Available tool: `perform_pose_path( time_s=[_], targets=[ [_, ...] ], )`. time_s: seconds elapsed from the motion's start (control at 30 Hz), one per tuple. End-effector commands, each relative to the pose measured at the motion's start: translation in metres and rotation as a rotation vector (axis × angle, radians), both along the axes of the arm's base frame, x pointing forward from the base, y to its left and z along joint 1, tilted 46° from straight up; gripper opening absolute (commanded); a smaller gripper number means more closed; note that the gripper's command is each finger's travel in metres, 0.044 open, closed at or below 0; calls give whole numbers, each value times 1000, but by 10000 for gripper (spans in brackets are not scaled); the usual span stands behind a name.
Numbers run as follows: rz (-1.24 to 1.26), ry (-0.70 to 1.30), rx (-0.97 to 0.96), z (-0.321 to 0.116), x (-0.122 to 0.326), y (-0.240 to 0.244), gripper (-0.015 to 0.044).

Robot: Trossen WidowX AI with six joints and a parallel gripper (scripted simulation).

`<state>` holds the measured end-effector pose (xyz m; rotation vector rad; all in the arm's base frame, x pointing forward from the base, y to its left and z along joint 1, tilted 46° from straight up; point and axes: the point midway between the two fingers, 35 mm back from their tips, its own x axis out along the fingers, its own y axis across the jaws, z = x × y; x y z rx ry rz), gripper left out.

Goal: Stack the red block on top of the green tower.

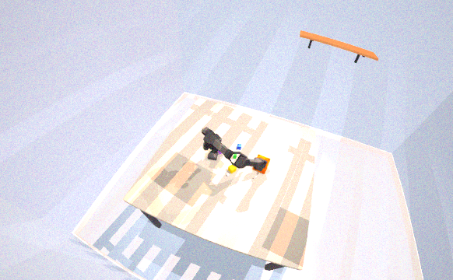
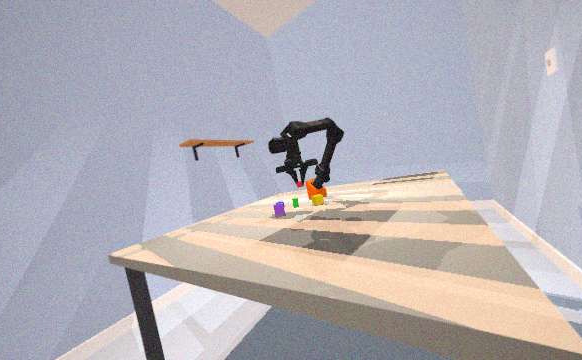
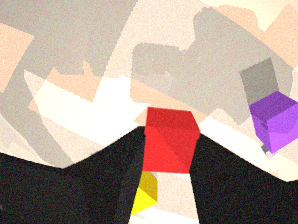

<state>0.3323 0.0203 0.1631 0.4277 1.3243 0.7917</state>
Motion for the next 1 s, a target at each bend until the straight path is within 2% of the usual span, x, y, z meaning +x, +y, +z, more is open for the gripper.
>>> perform_pose_path(
  time_s=[0.0,0.5,0.83,0.97],
  targets=[
    [-6,3,-10,-9,-6,-13,0],
    [-10,10,-27,-70,-64,-73,0],
    [-4,9,-10,-100,-108,-93,0],
    [-3,9,-8,-103,-110,-94,0]
  ],
)
